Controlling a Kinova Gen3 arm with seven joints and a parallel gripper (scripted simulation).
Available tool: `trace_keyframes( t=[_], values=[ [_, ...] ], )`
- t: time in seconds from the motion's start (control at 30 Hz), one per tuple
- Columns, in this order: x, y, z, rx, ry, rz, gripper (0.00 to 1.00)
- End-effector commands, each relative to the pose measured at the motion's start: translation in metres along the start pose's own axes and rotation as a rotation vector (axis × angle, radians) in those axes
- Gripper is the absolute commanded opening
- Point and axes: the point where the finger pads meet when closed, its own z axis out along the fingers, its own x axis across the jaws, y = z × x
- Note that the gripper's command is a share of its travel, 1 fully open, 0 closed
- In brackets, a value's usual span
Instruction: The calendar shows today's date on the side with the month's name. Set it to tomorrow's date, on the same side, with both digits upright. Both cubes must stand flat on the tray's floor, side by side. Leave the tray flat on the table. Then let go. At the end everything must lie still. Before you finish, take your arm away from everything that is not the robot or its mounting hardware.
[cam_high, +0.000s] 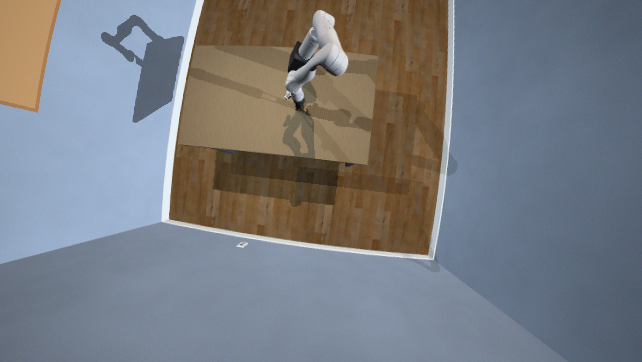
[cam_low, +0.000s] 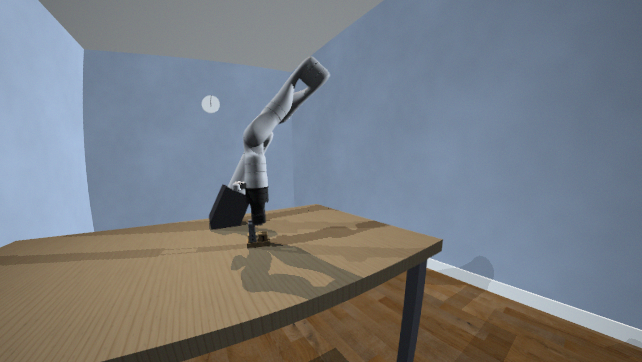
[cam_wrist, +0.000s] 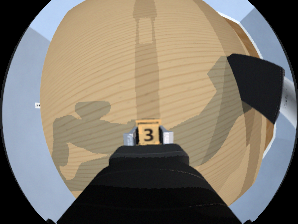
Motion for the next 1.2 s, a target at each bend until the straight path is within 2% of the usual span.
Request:
trace_keyframes(
  t=[0.0,0.37,0.4,0.47,0.5,0.57,0.6,0.67,0.7,0.77,0.8,1.17],
  values=[
    [-0.0006,-0.0001,-0.0006,0.0,-0.002,0.0,0.6],
    [-0.0006,-0.0001,-0.0006,0.0,-0.002,0.0,0.6],
    [-0.0006,-0.0001,-0.0006,0.0,-0.002,0.0,0.66],
    [-0.0006,-0.0001,-0.0006,0.0,-0.002,0.0,0.66],
    [-0.0006,-0.0001,-0.0006,0.0,-0.002,0.0,0.72],
    [-0.0006,-0.0001,-0.0006,0.0,-0.002,0.0,0.72],
    [-0.0006,-0.0001,-0.0006,0.0,-0.002,0.0,0.78],
    [-0.0006,-0.0001,-0.0006,0.0,-0.002,0.0,0.78],
    [-0.0006,-0.0001,-0.0006,0.0,-0.002,0.0,0.84],
    [-0.0006,-0.0001,-0.0006,0.0,-0.002,0.0,0.84],
    [-0.0006,-0.0001,-0.0006,0.0,-0.002,0.0,0.9],
    [-0.0006,-0.0001,-0.0006,0.0,-0.002,0.0,0.9]
  ],
)
